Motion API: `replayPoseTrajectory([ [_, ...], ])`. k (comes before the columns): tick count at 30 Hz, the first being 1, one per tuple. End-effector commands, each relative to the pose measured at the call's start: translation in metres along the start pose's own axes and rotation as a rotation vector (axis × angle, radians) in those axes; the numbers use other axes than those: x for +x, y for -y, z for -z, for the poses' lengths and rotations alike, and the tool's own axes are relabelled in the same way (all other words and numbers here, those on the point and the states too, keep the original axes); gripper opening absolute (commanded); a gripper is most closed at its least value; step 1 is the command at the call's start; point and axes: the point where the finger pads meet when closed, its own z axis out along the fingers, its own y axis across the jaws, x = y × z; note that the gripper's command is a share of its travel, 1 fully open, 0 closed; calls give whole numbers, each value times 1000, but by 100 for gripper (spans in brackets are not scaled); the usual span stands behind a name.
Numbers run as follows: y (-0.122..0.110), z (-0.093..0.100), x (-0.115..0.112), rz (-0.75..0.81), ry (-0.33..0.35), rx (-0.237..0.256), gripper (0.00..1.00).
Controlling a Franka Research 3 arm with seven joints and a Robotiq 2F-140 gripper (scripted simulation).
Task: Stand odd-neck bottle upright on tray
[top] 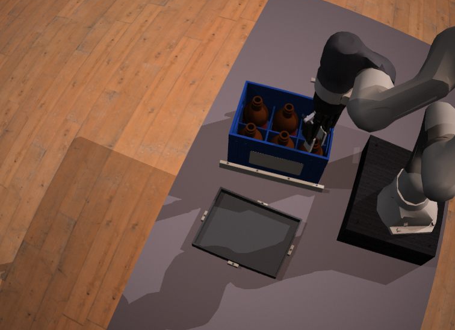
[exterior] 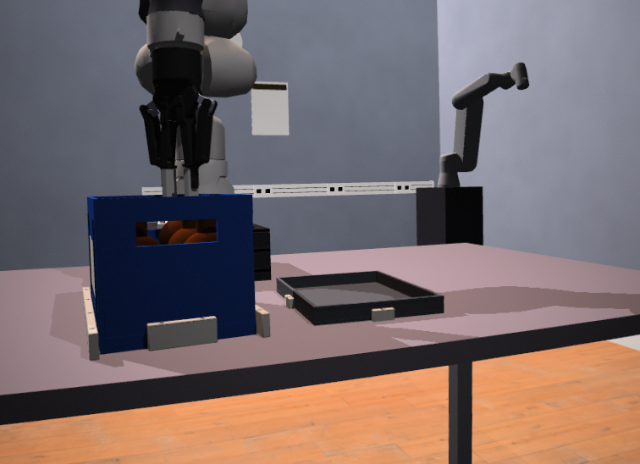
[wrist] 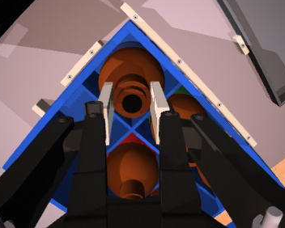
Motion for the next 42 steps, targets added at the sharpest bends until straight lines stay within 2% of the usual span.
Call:
replayPoseTrajectory([
  [1,1,5,-1,6,1,4,10],
  [23,2,26,0,6,1,4,10],
  [42,2,29,0,6,1,4,10],
])
